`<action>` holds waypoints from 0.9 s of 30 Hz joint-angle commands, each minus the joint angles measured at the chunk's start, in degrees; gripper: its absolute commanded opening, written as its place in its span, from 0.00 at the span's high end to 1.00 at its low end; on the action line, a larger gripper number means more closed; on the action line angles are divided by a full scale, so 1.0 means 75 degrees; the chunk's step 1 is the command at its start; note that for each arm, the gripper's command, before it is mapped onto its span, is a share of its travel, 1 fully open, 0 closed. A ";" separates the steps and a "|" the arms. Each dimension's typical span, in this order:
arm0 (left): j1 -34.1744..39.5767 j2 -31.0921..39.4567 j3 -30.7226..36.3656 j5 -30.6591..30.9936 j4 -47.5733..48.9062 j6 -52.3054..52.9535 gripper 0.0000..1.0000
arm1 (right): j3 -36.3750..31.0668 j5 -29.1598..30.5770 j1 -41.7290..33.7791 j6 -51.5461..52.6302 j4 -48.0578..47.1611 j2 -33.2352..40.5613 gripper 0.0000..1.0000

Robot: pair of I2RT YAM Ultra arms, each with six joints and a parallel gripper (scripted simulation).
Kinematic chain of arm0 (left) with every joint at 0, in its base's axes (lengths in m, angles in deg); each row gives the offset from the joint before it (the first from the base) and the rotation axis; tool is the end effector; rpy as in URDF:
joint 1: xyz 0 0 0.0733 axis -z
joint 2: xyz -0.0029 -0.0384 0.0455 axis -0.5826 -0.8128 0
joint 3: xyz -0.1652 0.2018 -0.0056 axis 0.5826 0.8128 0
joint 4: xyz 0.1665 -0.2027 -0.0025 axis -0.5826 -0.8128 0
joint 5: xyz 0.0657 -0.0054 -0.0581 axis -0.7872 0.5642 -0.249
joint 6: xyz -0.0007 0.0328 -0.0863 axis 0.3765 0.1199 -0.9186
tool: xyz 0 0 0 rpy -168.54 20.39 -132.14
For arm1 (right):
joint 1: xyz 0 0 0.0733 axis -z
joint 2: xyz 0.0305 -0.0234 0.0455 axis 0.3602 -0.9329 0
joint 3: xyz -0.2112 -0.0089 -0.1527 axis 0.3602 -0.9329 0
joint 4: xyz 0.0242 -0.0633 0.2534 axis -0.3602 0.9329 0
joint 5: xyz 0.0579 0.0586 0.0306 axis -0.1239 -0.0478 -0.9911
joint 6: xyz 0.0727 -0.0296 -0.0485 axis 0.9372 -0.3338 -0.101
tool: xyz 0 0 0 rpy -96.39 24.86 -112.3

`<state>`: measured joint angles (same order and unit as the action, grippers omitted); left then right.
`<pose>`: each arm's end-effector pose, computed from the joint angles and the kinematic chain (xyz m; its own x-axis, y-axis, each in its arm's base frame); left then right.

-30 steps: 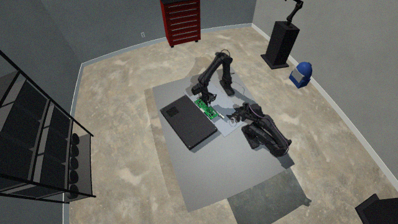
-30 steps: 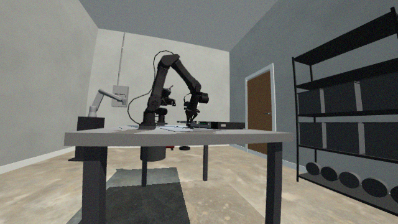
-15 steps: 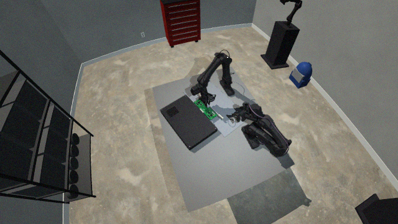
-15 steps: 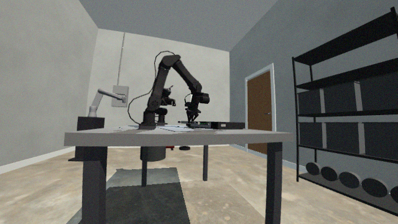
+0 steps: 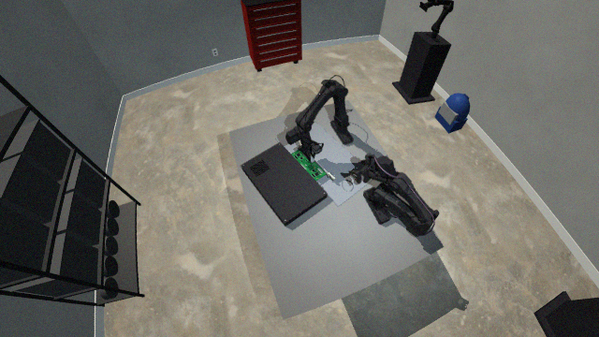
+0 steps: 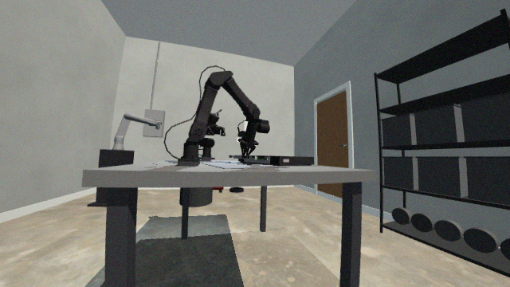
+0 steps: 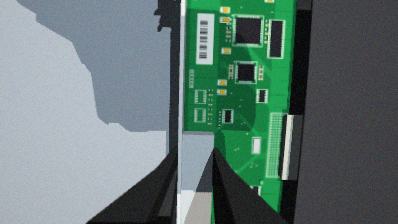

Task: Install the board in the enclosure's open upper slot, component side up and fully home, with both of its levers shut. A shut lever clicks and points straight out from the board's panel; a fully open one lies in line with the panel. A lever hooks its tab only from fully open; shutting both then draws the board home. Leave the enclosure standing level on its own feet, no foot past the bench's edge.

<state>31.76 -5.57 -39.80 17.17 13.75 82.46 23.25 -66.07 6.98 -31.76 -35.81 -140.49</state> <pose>0.0470 -0.1055 0.2069 -0.1237 0.4509 -0.8840 0.9241 0.3769 0.0629 0.2867 0.1102 0.1031 0.2573 -0.8647 -0.4314 -0.9620 -0.2713 -0.0300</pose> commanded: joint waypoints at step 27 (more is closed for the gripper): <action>-0.0062 0.0026 -0.0079 0.0065 0.0144 0.0025 0.00 | 0.0771 -0.0144 0.0077 -0.0003 0.0361 -0.0345 0.81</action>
<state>31.76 -5.57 -39.80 17.17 13.75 82.46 27.08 -65.96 6.98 -31.76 -34.23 -143.57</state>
